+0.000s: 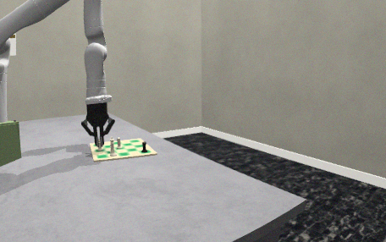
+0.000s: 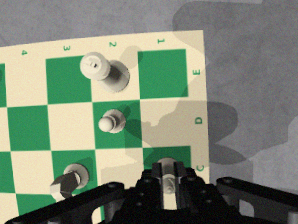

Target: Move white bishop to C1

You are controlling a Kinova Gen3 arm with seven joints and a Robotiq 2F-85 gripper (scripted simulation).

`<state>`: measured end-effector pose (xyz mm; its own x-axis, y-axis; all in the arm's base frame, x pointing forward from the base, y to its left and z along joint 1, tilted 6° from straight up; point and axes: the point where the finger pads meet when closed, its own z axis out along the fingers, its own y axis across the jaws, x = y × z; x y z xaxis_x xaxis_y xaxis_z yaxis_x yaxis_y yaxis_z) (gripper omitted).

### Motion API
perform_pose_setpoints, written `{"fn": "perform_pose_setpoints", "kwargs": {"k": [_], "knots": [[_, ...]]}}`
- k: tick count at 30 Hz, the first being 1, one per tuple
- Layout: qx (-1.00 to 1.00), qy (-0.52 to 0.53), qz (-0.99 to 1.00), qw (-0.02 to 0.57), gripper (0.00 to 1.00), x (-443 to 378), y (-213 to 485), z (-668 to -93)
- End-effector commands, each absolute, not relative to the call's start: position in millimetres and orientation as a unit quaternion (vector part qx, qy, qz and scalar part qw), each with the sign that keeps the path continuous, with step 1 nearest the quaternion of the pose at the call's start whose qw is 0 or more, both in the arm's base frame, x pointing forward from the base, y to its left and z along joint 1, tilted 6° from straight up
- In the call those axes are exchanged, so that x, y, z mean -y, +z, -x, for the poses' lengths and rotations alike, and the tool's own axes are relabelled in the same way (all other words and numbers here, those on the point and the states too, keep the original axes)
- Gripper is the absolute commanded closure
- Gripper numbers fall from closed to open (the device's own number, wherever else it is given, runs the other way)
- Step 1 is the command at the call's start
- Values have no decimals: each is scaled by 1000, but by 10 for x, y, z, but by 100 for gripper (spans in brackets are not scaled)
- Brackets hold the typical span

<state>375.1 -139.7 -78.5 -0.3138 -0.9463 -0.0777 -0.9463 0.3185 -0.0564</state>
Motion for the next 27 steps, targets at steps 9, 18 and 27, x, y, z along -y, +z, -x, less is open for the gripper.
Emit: {"fn": "perform_pose_setpoints", "kwargs": {"k": [9,18,27], "knots": [[-811,-1,584,48,93,1400,-779,-3756],[-811,-1,584,48,71,1400,-779,-3756],[-811,-1,584,48,63,1400,-779,-3756]]}}
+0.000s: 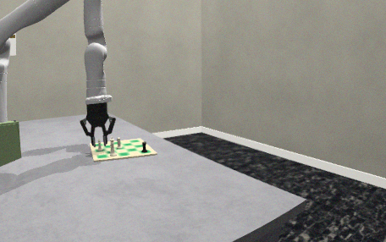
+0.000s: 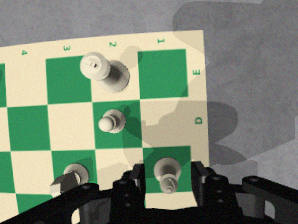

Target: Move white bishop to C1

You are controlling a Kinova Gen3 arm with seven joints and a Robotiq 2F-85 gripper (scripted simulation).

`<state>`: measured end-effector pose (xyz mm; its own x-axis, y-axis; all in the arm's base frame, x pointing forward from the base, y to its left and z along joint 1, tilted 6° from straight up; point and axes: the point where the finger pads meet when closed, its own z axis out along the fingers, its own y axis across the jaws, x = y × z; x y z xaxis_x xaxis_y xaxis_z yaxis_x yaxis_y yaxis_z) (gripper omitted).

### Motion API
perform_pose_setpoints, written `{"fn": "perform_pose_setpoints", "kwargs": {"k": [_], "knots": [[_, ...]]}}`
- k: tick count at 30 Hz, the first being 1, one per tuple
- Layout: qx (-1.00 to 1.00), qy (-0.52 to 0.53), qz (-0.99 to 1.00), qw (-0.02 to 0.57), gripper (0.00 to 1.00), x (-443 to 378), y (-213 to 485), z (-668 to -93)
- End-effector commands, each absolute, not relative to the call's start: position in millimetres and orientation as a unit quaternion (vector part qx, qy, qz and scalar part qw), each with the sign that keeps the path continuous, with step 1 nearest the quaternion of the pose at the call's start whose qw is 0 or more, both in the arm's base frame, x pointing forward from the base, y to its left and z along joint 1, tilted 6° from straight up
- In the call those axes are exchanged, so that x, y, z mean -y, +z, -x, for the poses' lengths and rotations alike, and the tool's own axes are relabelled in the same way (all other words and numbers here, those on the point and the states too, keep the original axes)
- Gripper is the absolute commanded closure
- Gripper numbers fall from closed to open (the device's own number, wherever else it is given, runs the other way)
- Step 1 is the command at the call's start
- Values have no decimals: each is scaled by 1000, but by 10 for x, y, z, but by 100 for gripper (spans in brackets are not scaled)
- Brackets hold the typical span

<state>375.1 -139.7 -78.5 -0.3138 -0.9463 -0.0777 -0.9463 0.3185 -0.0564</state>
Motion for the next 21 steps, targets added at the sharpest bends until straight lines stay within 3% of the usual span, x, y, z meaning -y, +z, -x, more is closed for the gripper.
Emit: {"fn": "perform_pose_setpoints", "kwargs": {"k": [1,21], "knots": [[-811,-1,584,48,63,1400,-779,-3756],[-811,-1,584,48,63,1429,-252,-3713]]}}
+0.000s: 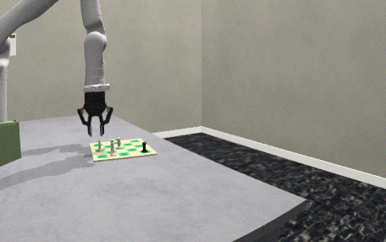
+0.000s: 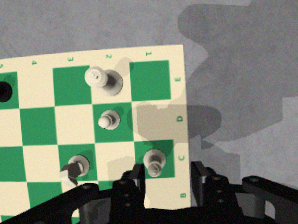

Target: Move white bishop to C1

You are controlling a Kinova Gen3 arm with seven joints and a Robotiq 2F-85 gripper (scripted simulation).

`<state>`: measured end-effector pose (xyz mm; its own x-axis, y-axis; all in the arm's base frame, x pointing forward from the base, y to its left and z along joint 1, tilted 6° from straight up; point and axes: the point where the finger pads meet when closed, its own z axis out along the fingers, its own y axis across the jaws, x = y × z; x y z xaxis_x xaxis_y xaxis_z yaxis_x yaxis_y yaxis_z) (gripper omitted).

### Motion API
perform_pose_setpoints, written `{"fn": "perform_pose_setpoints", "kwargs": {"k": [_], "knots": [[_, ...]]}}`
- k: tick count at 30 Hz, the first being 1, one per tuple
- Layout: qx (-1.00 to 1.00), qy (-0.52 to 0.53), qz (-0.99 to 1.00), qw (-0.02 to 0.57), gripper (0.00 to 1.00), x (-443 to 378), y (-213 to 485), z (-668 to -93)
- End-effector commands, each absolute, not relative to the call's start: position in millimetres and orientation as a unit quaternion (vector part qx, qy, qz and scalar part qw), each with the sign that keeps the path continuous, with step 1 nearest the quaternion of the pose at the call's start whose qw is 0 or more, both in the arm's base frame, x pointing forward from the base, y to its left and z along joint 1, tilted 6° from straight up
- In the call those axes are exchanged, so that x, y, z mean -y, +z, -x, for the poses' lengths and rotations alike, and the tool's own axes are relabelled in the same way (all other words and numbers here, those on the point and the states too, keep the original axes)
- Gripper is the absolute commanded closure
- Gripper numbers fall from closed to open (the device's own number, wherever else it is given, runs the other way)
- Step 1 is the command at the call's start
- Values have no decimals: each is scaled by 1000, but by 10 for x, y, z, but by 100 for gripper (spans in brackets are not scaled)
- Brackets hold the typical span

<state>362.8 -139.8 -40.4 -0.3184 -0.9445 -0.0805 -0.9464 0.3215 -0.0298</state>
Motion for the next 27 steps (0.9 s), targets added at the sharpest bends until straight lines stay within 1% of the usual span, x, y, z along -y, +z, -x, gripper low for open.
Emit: {"fn": "perform_pose_setpoints", "kwargs": {"k": [1,8,15,16,27], "knots": [[-811,-1,584,48,63,1429,-252,-3713],[-811,-1,584,48,63,1445,46,-3690],[-811,-1,584,48,63,1449,116,-3684],[-811,-1,584,48,0,1449,116,-3684],[-811,-1,584,48,0,1449,116,-3684]]}}
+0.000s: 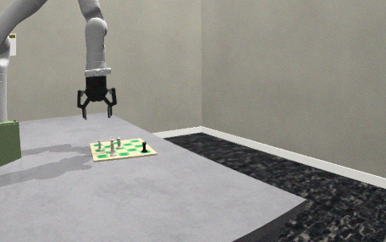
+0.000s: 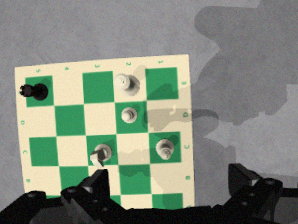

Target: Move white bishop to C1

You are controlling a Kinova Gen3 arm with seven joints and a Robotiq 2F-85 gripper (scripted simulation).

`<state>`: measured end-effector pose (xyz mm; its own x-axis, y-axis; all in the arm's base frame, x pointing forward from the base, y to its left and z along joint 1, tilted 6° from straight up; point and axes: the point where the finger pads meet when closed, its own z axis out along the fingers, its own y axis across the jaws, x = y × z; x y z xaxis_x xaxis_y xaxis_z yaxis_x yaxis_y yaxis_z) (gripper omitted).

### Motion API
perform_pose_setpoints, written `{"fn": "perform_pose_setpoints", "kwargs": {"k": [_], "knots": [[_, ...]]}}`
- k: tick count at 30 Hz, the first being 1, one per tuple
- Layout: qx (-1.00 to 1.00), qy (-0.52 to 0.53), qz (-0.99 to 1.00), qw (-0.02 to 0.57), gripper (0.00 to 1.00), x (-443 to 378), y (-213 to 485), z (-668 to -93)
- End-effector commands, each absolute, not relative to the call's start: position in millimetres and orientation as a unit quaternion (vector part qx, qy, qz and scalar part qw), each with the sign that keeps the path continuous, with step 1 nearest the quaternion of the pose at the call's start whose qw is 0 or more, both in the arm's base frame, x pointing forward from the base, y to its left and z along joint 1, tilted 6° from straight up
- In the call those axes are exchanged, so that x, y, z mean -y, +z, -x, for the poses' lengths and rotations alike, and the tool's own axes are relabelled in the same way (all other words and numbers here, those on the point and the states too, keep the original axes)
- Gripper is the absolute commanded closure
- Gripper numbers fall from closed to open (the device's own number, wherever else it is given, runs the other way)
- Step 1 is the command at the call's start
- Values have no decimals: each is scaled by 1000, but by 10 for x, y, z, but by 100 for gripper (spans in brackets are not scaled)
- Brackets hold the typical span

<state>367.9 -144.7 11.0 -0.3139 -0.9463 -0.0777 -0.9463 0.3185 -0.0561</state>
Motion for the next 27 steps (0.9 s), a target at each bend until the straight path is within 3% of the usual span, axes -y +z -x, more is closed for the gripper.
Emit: {"fn": "perform_pose_setpoints", "kwargs": {"k": [1,27], "knots": [[-811,-1,584,48,0,1449,116,-3684],[-811,-1,584,48,0,1469,477,-3655]]}}
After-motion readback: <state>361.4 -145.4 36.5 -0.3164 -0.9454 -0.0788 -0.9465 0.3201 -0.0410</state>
